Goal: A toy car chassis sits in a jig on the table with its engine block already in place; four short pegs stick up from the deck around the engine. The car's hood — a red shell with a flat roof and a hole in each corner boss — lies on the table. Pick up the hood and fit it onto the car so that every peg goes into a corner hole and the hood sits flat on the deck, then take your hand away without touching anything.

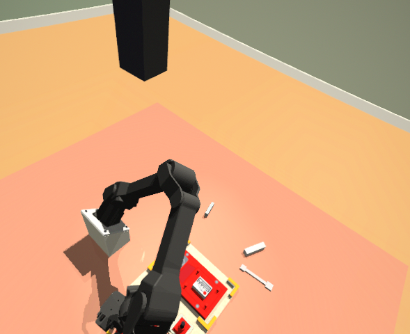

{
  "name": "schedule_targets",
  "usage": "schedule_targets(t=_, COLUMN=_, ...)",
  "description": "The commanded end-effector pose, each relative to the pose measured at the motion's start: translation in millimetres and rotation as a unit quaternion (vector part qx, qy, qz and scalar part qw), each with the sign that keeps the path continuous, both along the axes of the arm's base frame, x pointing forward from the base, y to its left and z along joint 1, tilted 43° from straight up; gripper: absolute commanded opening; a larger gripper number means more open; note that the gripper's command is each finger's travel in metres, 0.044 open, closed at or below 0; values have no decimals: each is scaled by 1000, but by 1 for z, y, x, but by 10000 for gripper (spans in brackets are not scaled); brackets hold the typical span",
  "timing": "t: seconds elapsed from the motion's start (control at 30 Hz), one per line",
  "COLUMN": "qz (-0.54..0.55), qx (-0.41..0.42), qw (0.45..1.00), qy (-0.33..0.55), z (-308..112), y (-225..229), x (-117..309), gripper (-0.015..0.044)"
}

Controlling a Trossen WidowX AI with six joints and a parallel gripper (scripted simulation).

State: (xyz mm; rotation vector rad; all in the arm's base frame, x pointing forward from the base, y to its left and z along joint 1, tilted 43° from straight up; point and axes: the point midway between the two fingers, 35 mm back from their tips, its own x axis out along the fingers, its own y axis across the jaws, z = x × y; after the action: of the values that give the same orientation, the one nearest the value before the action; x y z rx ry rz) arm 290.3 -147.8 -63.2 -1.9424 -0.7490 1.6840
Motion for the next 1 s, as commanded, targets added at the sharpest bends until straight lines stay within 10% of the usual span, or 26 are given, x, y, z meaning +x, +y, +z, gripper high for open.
schedule_targets(t=0.0, qz=-30, qx=5, qw=999, qy=26, z=1, y=0, x=1, gripper=0)
schedule_targets(t=0.83, qz=-58, qx=11, qw=997, qy=51, z=-57, y=53, x=9, gripper=0)
schedule_targets(t=0.97, qz=-53, qx=12, qw=997, qy=55, z=-55, y=52, x=8, gripper=105)
